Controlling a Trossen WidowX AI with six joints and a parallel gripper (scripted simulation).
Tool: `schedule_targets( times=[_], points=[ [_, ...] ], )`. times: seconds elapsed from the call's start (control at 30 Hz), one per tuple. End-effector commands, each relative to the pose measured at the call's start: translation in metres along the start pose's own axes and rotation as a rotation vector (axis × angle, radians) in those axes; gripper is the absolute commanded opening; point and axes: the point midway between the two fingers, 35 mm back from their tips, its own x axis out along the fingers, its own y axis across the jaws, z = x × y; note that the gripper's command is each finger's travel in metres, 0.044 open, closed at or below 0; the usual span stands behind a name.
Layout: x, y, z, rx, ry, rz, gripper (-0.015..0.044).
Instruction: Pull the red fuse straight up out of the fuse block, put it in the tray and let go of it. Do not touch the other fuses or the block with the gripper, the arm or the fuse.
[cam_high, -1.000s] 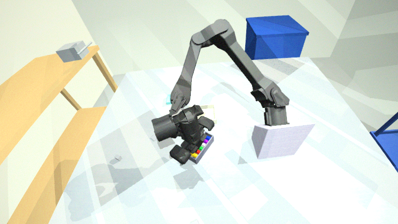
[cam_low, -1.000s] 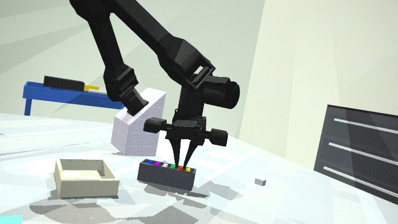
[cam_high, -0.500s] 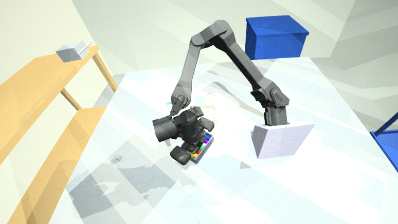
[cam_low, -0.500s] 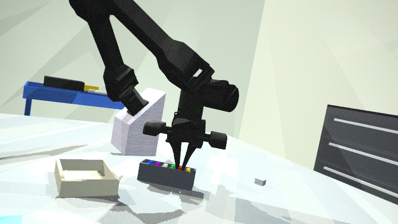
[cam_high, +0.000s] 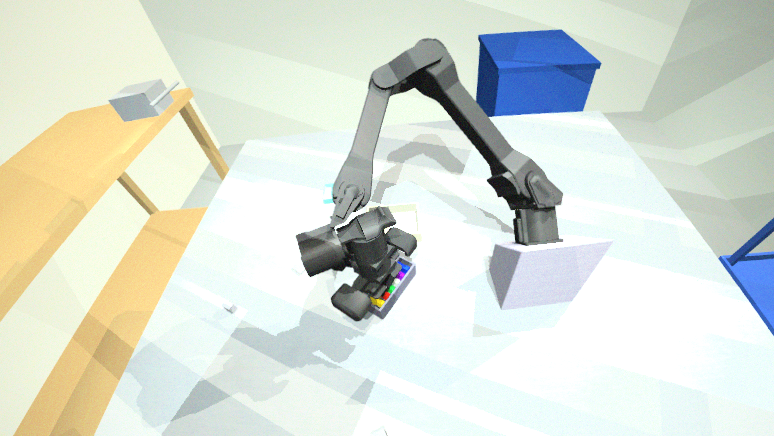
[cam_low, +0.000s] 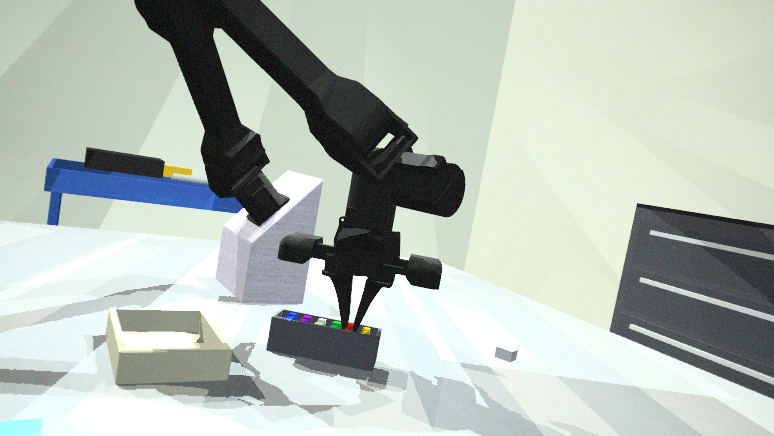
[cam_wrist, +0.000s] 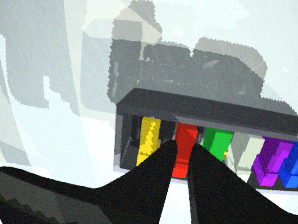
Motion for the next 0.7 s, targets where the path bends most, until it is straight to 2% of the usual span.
schedule_targets(
  times=[0.0,0.67],
  points=[
    [-0.0029,0.0007,0.0006,0.006,-0.001,0.003,0.0],
    [-0.0127,0.0012,0.0005,0.004,-0.001,0.004,0.0]
  ],
)
